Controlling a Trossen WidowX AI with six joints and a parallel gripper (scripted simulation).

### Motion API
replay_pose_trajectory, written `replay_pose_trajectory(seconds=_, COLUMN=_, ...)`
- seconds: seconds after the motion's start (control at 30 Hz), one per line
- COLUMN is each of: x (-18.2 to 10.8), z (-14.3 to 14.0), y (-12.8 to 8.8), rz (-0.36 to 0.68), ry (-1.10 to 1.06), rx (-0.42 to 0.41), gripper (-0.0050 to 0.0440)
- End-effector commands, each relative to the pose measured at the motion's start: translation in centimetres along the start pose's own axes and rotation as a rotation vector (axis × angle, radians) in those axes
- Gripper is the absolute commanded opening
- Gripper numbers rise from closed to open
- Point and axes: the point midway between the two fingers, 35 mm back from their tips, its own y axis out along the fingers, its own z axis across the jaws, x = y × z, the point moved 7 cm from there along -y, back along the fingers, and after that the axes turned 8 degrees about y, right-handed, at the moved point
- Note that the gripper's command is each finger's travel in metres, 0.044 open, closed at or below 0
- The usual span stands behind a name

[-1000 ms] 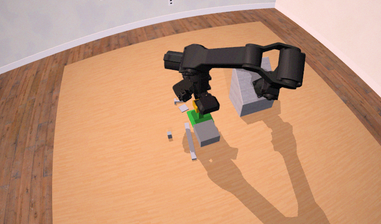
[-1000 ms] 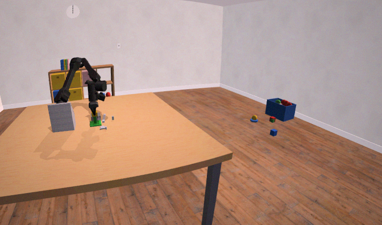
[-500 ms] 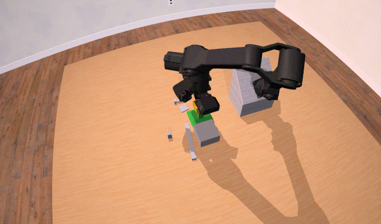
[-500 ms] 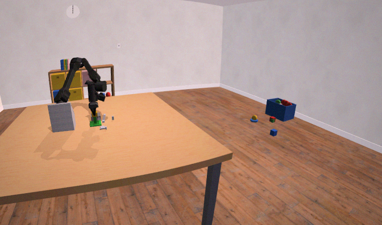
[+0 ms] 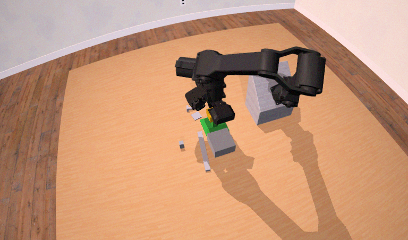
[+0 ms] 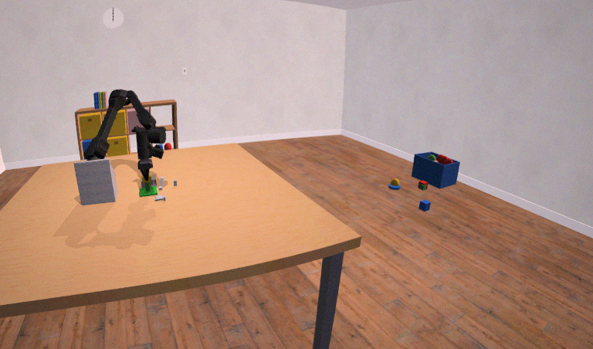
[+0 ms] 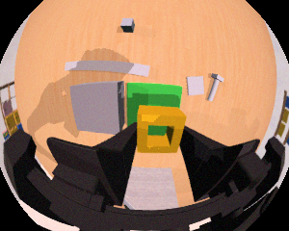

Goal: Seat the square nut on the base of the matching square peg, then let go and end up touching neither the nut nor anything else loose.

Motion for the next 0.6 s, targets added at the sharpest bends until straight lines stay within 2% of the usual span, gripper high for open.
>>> replay_pose_trajectory(seconds=0.0, x=0.01, z=0.03, y=0.32, rz=-0.002, ry=-0.001, rx=0.003, gripper=0.0000)
replay_pose_trajectory(seconds=0.57, x=0.06, z=-0.01, y=1.31, rz=-0.002, ry=-0.001, rx=0.003, gripper=0.0000)
